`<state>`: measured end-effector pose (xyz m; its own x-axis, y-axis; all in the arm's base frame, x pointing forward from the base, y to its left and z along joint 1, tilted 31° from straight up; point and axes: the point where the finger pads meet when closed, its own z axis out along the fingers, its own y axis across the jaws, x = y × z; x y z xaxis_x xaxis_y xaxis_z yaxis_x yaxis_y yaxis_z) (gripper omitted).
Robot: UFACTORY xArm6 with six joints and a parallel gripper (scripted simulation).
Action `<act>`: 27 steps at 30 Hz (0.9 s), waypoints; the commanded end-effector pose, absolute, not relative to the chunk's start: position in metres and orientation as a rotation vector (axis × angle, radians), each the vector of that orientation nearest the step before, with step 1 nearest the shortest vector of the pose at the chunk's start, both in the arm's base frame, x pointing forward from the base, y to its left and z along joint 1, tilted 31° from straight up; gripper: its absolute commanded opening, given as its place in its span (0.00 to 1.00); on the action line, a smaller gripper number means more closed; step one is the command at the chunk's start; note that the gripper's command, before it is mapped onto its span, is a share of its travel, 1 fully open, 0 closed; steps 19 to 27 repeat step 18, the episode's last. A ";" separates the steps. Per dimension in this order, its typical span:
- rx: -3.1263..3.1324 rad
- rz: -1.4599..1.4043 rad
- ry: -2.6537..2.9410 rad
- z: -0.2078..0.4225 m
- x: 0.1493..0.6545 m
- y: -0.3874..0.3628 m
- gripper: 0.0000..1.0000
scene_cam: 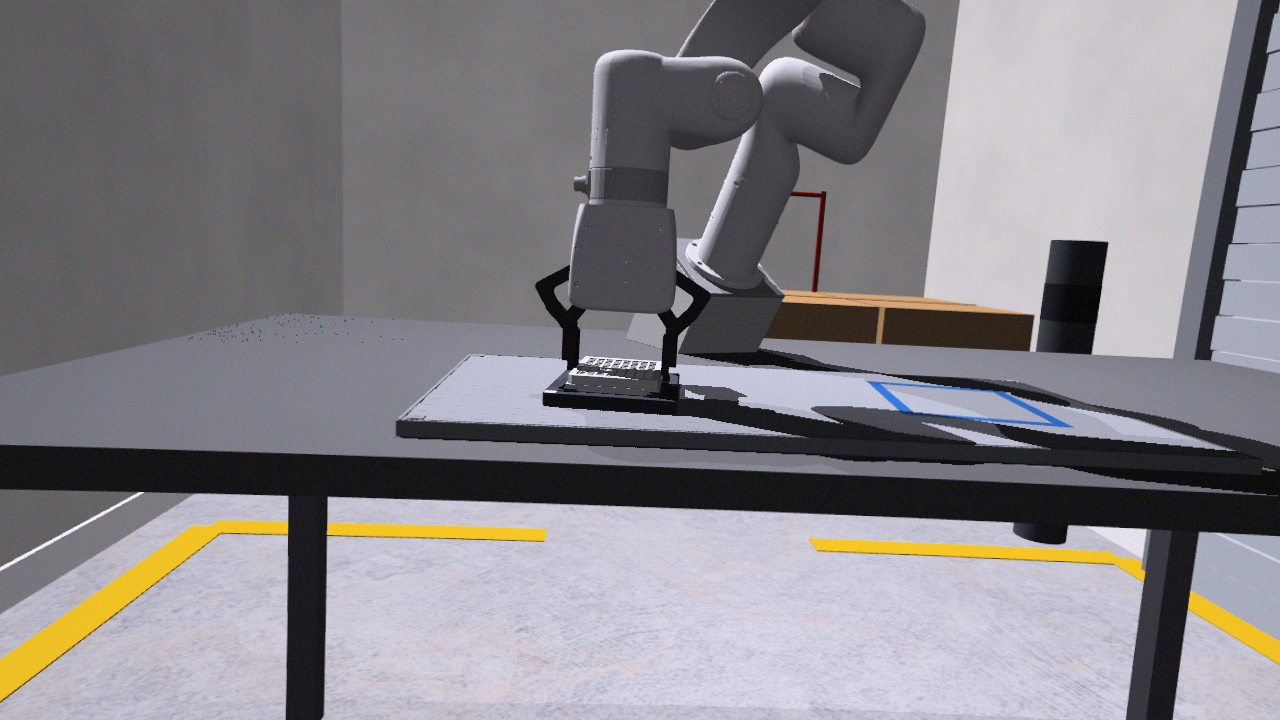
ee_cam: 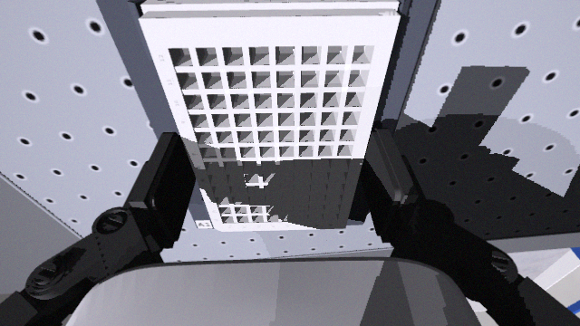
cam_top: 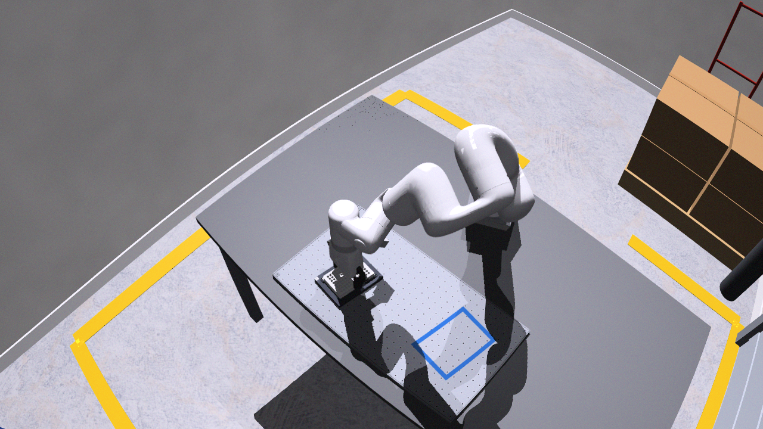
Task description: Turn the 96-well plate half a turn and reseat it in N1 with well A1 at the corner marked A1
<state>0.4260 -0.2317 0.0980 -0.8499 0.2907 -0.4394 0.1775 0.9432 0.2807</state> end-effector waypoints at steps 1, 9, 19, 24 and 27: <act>0.334 0.312 2.603 0.108 0.422 -0.234 1.00; 0.334 0.312 2.603 0.112 0.419 -0.235 1.00; 0.334 0.312 2.603 0.112 0.419 -0.235 1.00; 0.334 0.312 2.603 0.112 0.419 -0.235 1.00; 0.334 0.312 2.603 0.112 0.419 -0.235 1.00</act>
